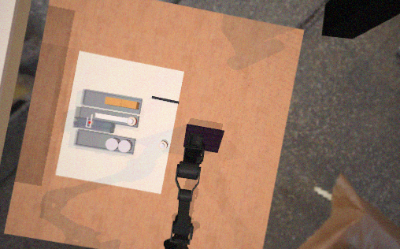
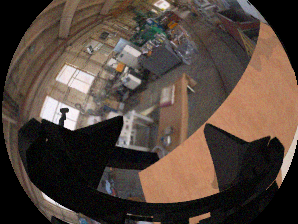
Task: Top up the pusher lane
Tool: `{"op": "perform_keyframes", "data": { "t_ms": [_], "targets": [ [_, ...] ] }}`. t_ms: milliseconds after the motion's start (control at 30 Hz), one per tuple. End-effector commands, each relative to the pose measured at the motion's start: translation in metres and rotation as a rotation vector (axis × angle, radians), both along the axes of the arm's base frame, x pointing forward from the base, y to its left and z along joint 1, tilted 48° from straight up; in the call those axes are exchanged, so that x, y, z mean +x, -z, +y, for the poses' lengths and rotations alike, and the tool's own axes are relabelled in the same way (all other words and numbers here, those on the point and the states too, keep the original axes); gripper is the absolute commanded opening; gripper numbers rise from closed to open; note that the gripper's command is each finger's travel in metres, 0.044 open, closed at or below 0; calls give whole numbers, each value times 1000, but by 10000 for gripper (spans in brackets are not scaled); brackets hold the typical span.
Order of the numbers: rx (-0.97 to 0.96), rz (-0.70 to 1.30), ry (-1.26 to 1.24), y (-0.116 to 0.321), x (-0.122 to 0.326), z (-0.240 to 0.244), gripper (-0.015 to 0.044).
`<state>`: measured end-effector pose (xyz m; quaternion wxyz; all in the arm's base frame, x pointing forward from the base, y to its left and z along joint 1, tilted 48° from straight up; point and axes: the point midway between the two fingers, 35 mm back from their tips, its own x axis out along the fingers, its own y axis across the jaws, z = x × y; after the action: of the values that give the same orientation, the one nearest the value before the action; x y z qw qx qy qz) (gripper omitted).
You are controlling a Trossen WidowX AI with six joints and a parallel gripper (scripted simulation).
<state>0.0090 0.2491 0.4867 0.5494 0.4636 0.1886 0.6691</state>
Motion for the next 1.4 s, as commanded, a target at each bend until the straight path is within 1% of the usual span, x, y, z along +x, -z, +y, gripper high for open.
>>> {"op": "perform_keyframes", "data": {
  "t_ms": [0,167,367,600,700,800,933,1067,1200,1367],
  "targets": [
    [-201,-96,130,50,34,29,440],
    [-475,-177,273,118,90,41,440],
    [-801,-207,380,199,157,25,440],
    [-1135,-132,403,287,214,-32,440],
    [-1257,-56,380,323,228,-67,440],
    [-1345,41,340,355,233,-103,440],
    [-1400,193,273,389,226,-147,440],
    [-1382,354,208,412,207,-183,440],
    [-1295,509,163,425,185,-209,440],
    [-1115,669,152,428,156,-227,440]
  ]
}}
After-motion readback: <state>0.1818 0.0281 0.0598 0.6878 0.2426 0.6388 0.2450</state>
